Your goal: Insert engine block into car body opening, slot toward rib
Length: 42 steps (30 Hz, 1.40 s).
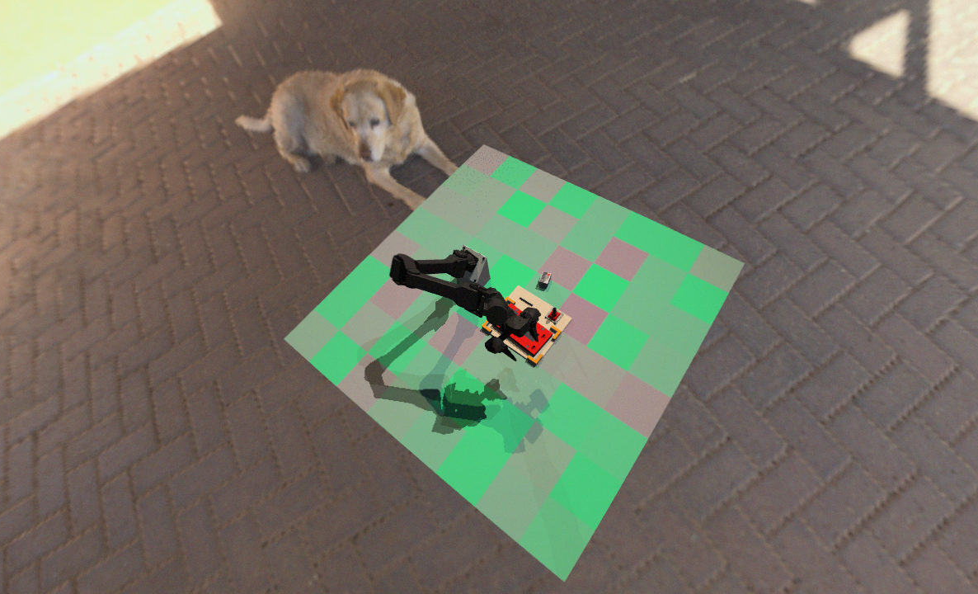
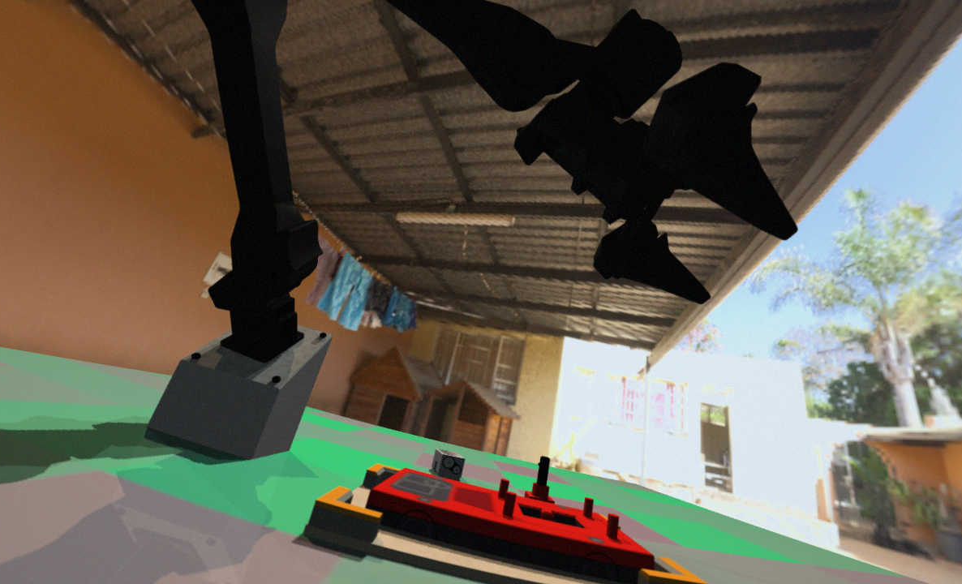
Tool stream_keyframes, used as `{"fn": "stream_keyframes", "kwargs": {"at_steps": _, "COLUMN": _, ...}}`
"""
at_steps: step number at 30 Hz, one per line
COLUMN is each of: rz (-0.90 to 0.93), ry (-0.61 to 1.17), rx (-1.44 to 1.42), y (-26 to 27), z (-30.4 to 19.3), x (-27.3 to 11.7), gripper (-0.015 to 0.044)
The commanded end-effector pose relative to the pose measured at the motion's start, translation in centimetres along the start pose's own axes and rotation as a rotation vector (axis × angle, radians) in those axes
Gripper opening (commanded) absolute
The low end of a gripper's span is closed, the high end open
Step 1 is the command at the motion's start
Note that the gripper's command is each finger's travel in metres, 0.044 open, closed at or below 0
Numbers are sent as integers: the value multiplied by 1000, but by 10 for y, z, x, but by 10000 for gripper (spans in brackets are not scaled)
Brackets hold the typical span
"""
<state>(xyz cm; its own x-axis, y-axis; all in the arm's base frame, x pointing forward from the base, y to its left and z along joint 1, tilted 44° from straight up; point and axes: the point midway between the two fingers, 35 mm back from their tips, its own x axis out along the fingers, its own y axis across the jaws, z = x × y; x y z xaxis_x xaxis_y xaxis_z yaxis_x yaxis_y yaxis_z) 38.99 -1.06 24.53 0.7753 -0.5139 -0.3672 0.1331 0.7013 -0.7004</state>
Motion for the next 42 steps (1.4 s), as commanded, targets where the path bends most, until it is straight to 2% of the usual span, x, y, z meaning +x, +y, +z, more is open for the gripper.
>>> {"fn": "stream_keyframes", "kwargs": {"at_steps": 1, "rz": 42, "ry": 14, "rx": -72, "y": 17, "z": -3, "x": 2, "gripper": 440}}
{"fn": "stream_keyframes", "kwargs": {"at_steps": 8, "rz": 121, "ry": 37, "rx": -204, "y": 49, "z": -9, "x": 3, "gripper": 440}}
{"fn": "stream_keyframes", "kwargs": {"at_steps": 20, "rz": 316, "ry": 116, "rx": -541, "y": 137, "z": -32, "x": 2, "gripper": 440}}
{"fn": "stream_keyframes", "kwargs": {"at_steps": 42, "rz": 612, "ry": 269, "rx": -1182, "y": 263, "z": -112, "x": -31, "gripper": 440}}
